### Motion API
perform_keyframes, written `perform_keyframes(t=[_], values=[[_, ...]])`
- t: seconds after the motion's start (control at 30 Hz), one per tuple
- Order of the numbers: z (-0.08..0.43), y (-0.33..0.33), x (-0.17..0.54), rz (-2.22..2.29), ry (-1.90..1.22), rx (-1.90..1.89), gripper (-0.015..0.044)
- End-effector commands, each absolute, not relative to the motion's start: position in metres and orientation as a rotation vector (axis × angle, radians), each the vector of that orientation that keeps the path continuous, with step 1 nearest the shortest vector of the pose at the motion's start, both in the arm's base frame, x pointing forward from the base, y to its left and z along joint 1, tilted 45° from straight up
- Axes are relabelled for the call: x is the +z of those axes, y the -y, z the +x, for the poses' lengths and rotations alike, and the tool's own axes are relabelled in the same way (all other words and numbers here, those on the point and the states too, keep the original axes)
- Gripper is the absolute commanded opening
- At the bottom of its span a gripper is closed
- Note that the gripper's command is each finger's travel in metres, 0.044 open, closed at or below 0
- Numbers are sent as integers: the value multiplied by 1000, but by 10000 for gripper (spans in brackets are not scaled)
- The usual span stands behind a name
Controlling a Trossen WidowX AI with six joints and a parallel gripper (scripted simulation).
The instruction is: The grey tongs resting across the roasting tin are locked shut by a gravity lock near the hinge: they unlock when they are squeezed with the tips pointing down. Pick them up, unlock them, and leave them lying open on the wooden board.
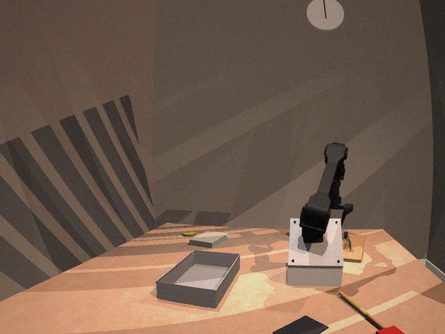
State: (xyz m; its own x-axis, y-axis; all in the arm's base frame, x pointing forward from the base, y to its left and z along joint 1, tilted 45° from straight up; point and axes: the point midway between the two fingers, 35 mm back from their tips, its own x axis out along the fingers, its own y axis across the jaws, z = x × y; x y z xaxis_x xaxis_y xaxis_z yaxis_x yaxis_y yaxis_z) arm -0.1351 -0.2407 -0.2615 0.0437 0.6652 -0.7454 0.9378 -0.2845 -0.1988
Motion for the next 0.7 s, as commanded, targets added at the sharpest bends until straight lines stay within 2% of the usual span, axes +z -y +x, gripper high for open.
perform_keyframes(t=[0.0, 0.17, 0.67], values=[[-83, 283, -241, 1980, -1616, -1093, 440], [-42, 303, -225, 1997, -1620, -1079, 440], [-45, 333, -187, 1968, -1633, -1073, 440]])
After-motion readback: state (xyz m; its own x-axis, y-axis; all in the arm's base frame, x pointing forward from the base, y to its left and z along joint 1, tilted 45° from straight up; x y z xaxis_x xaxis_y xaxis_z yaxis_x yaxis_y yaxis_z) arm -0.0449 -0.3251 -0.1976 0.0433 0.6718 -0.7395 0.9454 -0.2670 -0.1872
